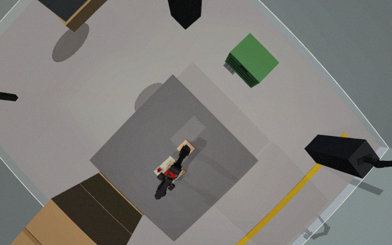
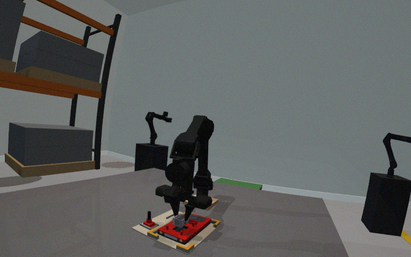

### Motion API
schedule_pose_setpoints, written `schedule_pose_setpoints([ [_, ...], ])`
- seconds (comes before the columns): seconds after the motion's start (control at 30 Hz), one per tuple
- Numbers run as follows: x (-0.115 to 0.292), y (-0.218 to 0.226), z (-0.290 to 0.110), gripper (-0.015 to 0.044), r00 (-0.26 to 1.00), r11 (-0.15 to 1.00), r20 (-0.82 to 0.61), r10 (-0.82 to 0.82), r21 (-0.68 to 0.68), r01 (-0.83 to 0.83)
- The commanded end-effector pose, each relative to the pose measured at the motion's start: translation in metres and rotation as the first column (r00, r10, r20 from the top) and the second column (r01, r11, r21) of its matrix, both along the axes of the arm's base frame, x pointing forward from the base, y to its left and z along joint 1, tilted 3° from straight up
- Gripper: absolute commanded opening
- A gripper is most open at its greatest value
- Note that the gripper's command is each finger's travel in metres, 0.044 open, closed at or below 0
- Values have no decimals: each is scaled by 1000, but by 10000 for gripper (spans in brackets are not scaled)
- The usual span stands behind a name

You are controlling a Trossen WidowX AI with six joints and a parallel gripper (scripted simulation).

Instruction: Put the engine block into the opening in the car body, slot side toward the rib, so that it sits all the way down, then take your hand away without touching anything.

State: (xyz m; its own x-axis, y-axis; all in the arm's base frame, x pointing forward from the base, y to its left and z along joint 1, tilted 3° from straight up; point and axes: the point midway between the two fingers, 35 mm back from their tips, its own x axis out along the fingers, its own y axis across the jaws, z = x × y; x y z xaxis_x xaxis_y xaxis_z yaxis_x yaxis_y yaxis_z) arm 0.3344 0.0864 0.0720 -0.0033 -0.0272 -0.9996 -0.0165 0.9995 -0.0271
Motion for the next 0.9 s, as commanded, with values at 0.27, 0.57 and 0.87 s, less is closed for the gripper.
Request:
schedule_pose_setpoints([
  [0.27,0,0,-2,158,1000,1000,0,-19,3,19],
  [0.57,0,0,-3,158,1000,1000,0,-4,3,4],
  [0.87,0,0,-4,158,1000,1000,0,-6,3,6],
])
